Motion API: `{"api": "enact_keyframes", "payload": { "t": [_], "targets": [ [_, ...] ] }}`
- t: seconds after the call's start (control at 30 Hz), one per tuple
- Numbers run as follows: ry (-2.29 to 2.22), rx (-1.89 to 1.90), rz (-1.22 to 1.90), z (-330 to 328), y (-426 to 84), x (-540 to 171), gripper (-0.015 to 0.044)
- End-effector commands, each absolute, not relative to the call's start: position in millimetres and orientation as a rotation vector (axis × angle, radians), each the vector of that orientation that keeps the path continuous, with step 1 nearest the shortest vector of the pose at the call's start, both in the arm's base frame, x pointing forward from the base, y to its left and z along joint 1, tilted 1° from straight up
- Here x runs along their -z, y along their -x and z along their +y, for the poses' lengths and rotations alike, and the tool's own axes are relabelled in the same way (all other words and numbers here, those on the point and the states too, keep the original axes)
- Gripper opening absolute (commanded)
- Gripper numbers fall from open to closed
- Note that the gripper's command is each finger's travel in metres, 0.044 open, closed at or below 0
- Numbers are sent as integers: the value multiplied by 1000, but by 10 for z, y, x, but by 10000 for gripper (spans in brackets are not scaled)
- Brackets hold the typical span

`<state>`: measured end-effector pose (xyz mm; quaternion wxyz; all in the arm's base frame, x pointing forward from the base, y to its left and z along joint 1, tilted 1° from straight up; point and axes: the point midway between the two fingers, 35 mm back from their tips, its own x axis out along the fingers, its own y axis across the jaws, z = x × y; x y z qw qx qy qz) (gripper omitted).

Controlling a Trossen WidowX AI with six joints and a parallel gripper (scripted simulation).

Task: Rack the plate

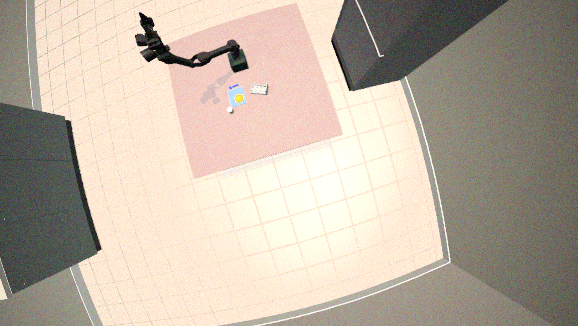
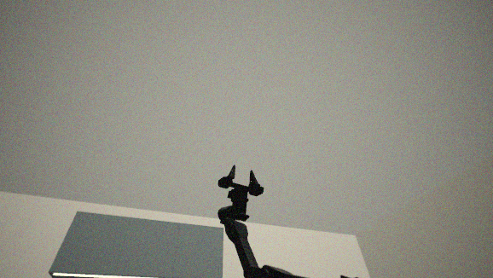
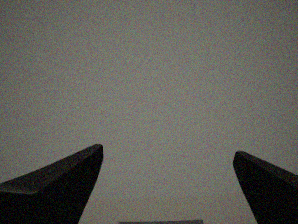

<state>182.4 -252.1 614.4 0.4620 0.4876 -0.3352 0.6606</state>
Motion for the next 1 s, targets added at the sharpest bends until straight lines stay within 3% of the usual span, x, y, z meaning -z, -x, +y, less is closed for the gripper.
{"api": "enact_keyframes", "payload": {
  "t": [0.0,0.2,0.57,0.97],
  "targets": [
    [-1196,-1624,-822,-2514,-1810,-6149,400],
    [-1071,-1611,-779,-2223,-1333,-6351,400],
    [-676,-1538,-713,-1127,-428,-6656,400],
    [-319,-1407,-558,271,-106,-6589,400]
  ]
}}
